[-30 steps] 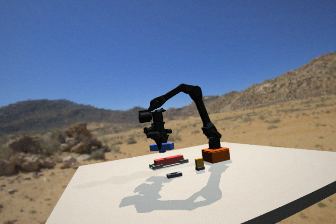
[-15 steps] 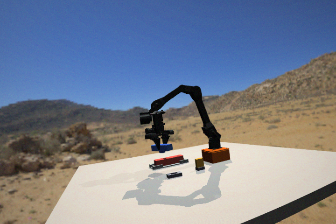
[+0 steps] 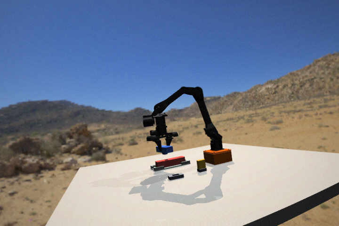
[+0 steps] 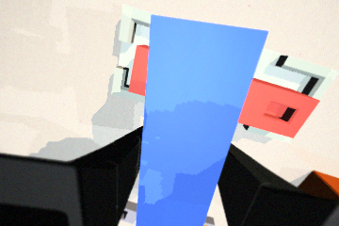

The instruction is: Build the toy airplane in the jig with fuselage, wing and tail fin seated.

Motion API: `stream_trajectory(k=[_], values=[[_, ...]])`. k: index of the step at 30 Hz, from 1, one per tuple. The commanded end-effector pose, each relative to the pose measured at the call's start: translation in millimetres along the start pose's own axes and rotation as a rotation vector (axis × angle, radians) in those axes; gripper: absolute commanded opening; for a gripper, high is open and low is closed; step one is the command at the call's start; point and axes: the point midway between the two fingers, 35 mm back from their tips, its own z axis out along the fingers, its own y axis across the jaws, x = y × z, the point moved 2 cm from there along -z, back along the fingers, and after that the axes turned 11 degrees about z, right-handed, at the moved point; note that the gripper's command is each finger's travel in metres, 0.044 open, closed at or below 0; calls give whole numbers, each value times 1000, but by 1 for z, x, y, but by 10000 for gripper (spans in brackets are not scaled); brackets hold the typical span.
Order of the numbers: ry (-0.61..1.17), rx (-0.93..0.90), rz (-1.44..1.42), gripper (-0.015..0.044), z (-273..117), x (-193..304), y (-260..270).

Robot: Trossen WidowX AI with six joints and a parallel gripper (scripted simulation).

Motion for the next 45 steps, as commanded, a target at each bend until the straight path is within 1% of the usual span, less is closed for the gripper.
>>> stream_trajectory(k=[1, 6, 13, 14, 29, 45], values=[[-6, -7, 81, 0, 1, -11, -6], [-7, -7, 147, 0, 3, -20, -11], [-7, -7, 147, 184, 3, -20, -11], [-7, -7, 147, 195, 3, -20, -11], [-7, -7, 147, 195, 3, -22, -11], [-7, -7, 147, 195, 29, -22, -10]])
